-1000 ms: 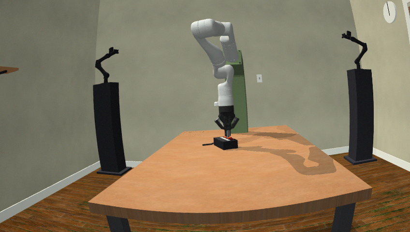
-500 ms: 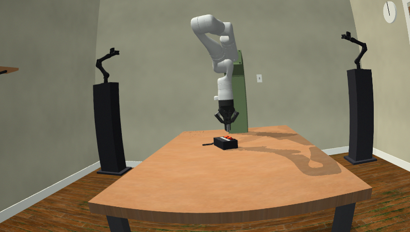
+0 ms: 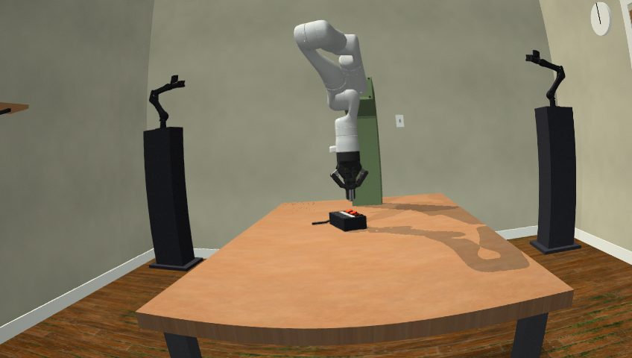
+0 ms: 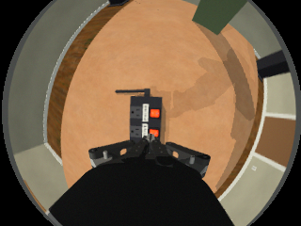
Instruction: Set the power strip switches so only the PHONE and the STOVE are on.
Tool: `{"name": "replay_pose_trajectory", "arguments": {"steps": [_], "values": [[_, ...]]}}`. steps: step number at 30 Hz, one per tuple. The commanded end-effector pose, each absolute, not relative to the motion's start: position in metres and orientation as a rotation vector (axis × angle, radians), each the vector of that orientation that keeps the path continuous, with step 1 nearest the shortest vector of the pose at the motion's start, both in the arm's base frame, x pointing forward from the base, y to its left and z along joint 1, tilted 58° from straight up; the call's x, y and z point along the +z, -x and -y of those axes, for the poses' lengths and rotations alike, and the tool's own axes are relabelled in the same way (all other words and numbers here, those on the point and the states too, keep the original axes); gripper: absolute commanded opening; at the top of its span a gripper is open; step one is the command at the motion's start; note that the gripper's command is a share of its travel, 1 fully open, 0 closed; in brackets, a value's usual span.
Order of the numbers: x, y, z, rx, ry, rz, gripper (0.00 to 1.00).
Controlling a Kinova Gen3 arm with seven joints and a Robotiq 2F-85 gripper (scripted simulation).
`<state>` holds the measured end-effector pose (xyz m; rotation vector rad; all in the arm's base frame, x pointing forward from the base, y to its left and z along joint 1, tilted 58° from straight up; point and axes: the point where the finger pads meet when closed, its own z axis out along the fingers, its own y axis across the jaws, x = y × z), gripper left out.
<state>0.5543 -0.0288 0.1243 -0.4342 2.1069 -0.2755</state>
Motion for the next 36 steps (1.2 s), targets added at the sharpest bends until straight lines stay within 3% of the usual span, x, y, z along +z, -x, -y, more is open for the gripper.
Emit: {"name": "replay_pose_trajectory", "arguments": {"steps": [1,7,8,36], "values": [[0.125,-0.554,0.029,-0.276,0.434,-2.106,0.00],[0.125,-0.554,0.029,-0.276,0.434,-2.106,0.00],[0.125,-0.554,0.029,-0.276,0.434,-2.106,1.00],[0.177,-0.475,0.026,-0.273,0.444,-2.121,1.00]]}}
